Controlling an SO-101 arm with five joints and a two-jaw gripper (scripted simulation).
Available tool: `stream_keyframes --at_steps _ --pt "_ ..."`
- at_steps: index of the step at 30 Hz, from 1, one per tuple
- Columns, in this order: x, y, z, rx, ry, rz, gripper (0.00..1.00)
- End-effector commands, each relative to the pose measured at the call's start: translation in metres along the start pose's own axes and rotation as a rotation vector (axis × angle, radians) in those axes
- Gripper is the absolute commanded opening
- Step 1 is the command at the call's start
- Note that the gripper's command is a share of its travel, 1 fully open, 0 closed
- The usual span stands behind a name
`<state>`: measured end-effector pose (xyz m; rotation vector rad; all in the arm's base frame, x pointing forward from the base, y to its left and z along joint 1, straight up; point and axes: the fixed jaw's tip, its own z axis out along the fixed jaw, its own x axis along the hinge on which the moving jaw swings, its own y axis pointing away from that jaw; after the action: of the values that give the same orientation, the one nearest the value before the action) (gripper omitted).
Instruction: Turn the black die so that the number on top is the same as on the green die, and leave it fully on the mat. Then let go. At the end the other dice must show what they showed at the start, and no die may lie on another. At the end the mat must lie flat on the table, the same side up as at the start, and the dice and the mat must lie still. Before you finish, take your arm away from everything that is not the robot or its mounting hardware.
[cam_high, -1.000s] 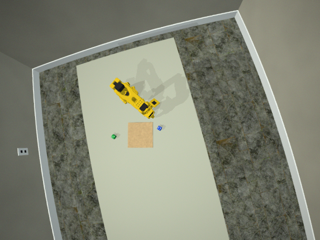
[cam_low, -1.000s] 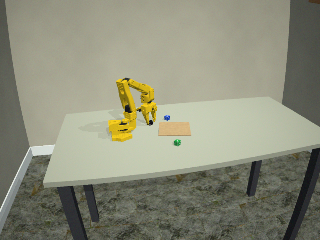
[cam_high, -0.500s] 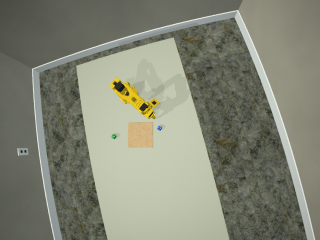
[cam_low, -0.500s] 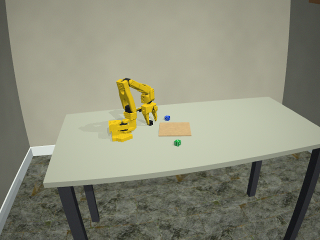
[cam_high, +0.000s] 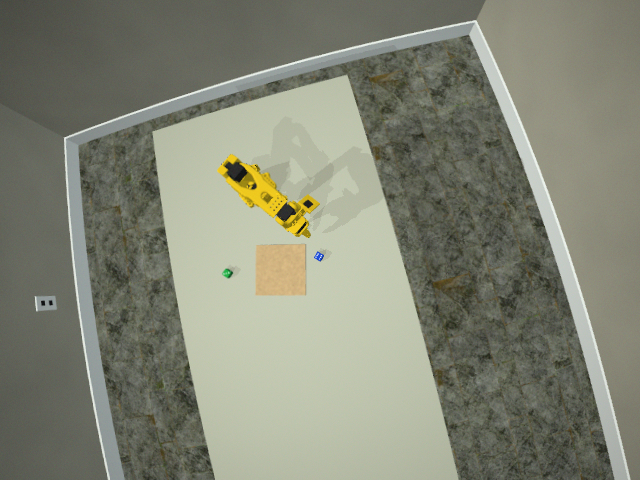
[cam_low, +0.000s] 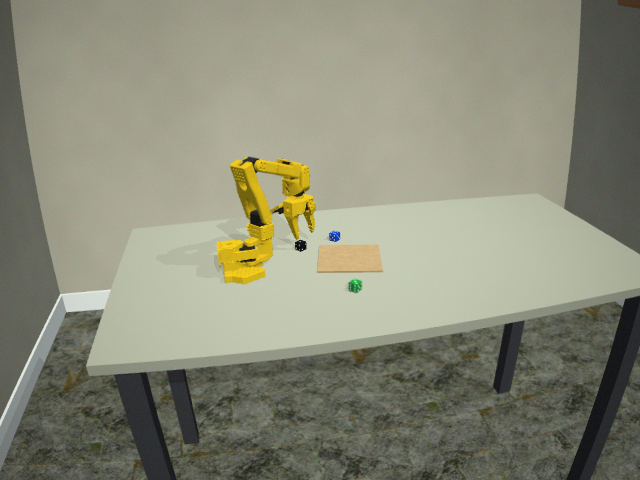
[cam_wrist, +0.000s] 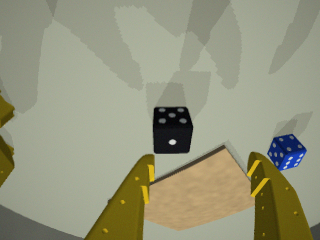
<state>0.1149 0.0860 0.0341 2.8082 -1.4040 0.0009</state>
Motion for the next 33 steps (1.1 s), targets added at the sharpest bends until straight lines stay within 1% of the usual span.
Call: stream_keyframes --at_steps 1,6,10,33 --pt "-0.001 -0.006 -0.017 0.051 -0.002 0.000 0.29" --pt "-0.001 -0.004 -0.033 0.051 -0.002 0.000 0.29" --pt "-0.001 -0.002 -0.039 0.051 -0.002 0.000 0.29" --pt "-0.001 -0.002 -0.040 0.051 -0.002 0.000 0.29"
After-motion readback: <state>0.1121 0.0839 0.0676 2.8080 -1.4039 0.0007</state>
